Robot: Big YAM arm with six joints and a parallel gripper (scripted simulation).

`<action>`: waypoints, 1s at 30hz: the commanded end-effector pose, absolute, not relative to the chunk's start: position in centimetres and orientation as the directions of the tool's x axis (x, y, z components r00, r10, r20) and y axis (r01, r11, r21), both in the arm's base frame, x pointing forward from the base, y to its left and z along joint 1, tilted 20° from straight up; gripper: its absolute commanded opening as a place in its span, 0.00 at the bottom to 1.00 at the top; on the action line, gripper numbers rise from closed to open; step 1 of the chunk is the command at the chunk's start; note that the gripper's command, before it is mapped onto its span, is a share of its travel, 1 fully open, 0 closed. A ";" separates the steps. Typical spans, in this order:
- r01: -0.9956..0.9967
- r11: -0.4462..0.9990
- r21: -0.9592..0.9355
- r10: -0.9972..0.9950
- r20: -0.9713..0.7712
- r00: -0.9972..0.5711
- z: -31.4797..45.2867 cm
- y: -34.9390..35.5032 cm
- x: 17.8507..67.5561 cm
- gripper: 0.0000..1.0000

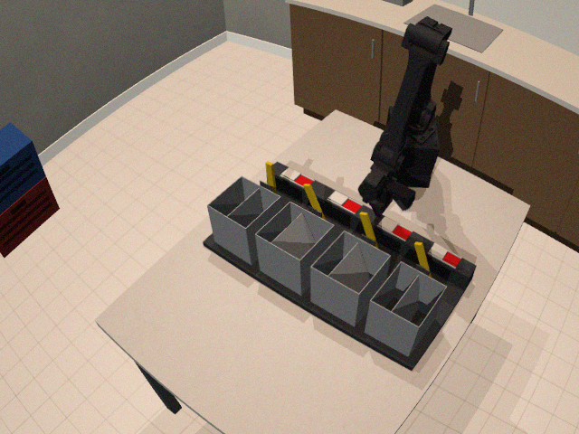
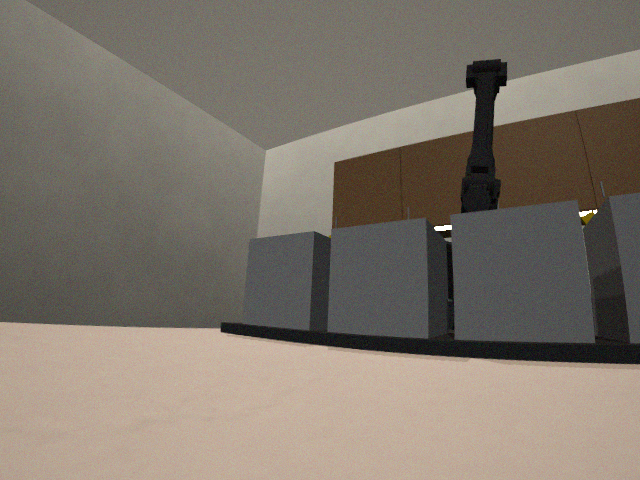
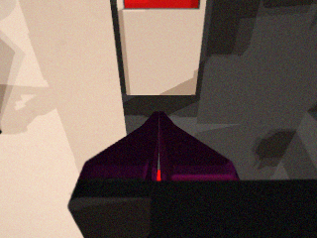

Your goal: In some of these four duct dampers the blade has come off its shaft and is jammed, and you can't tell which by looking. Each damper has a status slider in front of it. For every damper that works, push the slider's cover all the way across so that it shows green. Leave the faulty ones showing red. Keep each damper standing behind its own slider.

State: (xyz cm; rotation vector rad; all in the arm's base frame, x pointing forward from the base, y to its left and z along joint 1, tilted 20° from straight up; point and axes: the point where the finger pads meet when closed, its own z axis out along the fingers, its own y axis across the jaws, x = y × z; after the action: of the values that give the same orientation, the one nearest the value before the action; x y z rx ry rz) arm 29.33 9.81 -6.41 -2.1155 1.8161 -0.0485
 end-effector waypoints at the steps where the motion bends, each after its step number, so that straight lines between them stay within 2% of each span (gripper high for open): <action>1: -0.948 -0.113 -0.297 -0.964 -0.200 0.178 -6.1 10.0 29.5 0.00; 30: -0.952 -0.113 -0.283 -0.964 -0.200 0.174 -6.8 10.0 29.3 0.00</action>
State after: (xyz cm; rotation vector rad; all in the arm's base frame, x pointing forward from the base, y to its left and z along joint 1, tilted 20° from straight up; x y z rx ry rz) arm 29.42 9.85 -6.40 -2.1135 1.8135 -0.0515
